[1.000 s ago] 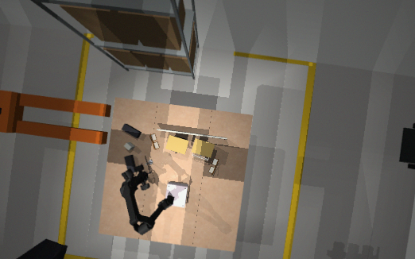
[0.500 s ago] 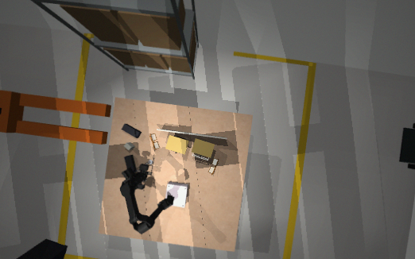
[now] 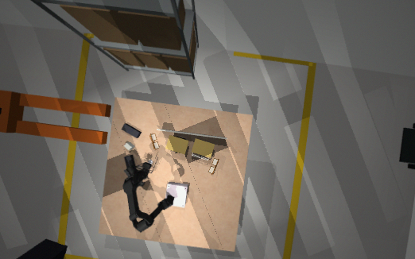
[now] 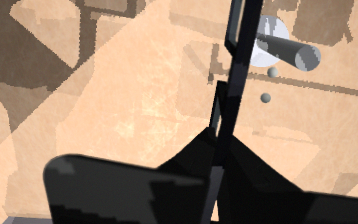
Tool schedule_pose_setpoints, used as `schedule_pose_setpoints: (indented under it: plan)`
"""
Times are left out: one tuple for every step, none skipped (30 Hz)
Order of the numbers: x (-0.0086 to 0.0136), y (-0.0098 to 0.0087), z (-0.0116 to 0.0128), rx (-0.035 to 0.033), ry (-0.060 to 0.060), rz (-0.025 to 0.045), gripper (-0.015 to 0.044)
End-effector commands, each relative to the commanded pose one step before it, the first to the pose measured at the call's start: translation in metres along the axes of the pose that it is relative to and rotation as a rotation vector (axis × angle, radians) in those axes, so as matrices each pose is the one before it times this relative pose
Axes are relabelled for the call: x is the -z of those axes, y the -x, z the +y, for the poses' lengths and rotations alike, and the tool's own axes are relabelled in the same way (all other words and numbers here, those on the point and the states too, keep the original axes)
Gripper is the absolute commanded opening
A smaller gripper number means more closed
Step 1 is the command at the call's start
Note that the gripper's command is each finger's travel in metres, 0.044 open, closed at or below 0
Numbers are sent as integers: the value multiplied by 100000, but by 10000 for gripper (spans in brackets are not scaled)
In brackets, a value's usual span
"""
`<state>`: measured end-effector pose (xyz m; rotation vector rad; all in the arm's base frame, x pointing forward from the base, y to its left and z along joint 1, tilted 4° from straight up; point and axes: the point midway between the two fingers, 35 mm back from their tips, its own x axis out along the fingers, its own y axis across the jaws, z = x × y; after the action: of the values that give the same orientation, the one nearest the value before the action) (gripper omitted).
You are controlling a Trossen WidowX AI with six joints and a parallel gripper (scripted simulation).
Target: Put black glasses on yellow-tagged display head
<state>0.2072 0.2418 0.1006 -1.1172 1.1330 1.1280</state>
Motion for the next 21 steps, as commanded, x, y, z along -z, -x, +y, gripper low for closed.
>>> schedule_pose_setpoints:
  plan:
    - [338, -2485, 298, -1334, -675, 1334, 0]
    - [33, -412, 22, -3, -40, 4, 0]
    - [22, -248, 15, -2, -24, 3, 0]
    - [8, -83, 5, -1, -8, 1, 0]
    - [0, 0, 0, 0, 0, 0, 0]
    - [0, 0, 0, 0, 0, 0, 0]
    - [0, 0, 0, 0, 0, 0, 0]
    - [0, 0, 0, 0, 0, 0, 0]
    - [17, 0, 19, -2, 0, 1, 0]
    - [31, 0, 34, -3, 0, 2, 0]
    - [46, 0, 50, -4, 0, 4, 0]
    - [63, -1, 69, -6, 0, 5, 0]
    - [69, -1, 75, -6, 0, 5, 0]
    - [77, -1, 84, -7, 0, 6, 0]
    - [88, -2, 96, -8, 0, 7, 0]
    - [99, -3, 107, -9, 0, 8, 0]
    - [85, -3, 92, -8, 0, 7, 0]
    - [52, -2, 56, -5, 0, 4, 0]
    - [18, -1, 19, -2, 0, 1, 0]
    - [6, 0, 7, -1, 0, 0, 0]
    - [12, 0, 14, -1, 0, 1, 0]
